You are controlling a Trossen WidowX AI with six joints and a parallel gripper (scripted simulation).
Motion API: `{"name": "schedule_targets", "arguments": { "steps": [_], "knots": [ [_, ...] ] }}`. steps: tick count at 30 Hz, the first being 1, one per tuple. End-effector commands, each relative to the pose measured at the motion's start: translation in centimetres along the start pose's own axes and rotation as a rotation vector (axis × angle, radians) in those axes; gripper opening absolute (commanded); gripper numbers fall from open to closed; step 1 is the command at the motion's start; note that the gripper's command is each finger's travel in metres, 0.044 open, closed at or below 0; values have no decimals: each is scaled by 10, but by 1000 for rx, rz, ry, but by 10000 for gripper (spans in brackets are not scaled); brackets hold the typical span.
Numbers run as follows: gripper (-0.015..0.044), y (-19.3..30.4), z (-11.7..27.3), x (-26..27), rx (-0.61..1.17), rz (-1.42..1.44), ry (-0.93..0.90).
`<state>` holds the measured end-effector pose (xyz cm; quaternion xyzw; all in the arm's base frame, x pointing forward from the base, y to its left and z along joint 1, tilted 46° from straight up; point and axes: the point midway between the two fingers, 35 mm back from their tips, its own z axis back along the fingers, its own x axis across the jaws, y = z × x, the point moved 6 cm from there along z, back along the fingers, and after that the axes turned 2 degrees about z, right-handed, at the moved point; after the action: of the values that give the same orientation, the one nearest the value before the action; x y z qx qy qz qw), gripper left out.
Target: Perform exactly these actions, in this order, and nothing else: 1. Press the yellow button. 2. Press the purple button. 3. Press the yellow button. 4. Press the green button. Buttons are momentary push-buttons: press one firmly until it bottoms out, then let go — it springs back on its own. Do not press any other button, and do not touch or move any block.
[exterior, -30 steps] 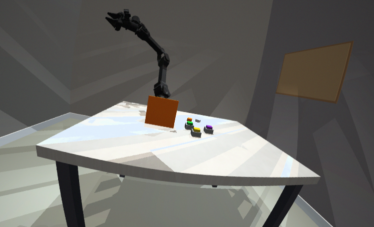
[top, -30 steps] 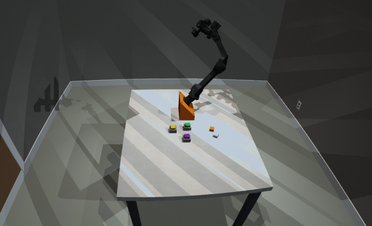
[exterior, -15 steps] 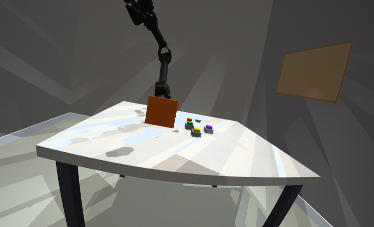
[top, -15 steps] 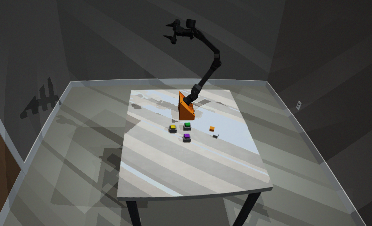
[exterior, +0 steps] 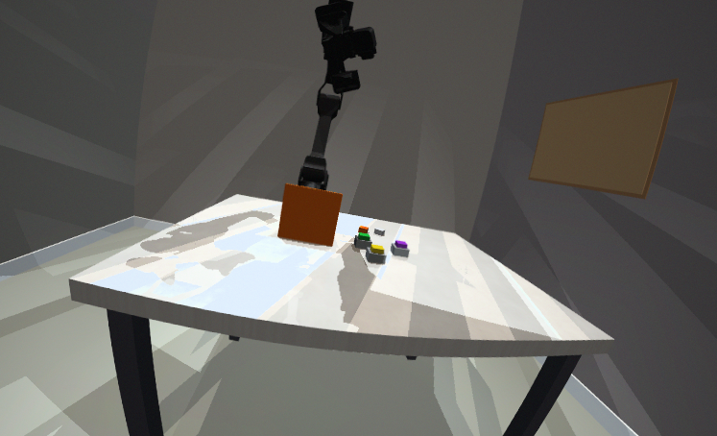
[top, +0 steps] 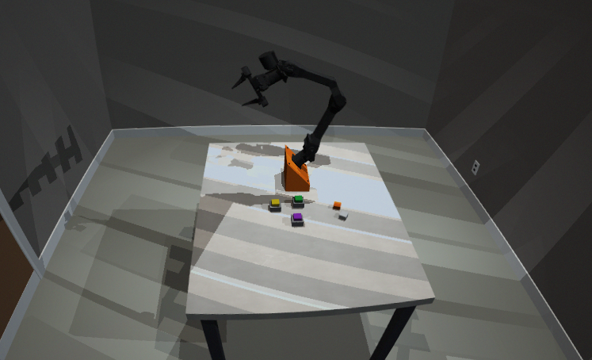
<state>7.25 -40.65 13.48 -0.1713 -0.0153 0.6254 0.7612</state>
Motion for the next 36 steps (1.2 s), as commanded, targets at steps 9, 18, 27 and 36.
{"name": "schedule_targets", "arguments": {
  "steps": [9,18,27,36],
  "knots": [
    [400,-80,-79,176,58,178,-607],
    [400,-78,-89,325,319,284,-1032],
    [295,-63,-108,359,325,286,-1039],
    [59,-53,-117,377,324,286,-1041]
  ]
}}
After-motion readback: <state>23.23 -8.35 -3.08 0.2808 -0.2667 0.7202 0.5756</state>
